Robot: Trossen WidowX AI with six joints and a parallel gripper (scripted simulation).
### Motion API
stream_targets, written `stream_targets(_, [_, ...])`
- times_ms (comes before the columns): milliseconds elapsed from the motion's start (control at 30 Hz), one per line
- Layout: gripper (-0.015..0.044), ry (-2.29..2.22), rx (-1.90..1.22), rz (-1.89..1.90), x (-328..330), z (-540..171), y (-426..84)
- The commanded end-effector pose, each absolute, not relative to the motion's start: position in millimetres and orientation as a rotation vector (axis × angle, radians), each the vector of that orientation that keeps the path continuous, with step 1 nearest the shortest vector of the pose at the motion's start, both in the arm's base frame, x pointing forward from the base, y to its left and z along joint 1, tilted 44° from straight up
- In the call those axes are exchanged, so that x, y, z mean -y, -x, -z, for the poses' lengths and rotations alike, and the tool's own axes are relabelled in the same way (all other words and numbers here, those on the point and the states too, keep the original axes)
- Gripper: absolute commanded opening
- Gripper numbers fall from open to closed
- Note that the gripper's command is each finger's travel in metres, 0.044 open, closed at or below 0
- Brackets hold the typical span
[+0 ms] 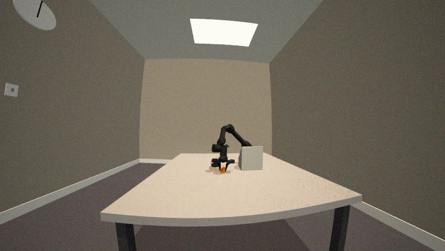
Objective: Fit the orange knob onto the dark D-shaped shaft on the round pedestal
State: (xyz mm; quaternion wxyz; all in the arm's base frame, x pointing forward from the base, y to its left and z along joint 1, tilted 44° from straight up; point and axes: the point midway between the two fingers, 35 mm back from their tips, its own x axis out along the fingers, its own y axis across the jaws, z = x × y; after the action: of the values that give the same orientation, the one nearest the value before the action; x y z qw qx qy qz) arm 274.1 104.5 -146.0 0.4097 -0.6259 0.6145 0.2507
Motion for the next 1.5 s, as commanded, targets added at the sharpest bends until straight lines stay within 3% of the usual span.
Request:
stream_targets(0, [0.0181,1.536,-1.490,-0.692,-104,141,-272])
stream_targets(1467, [0.0181,1.096,-0.934,-1.111,-75,106,-262])
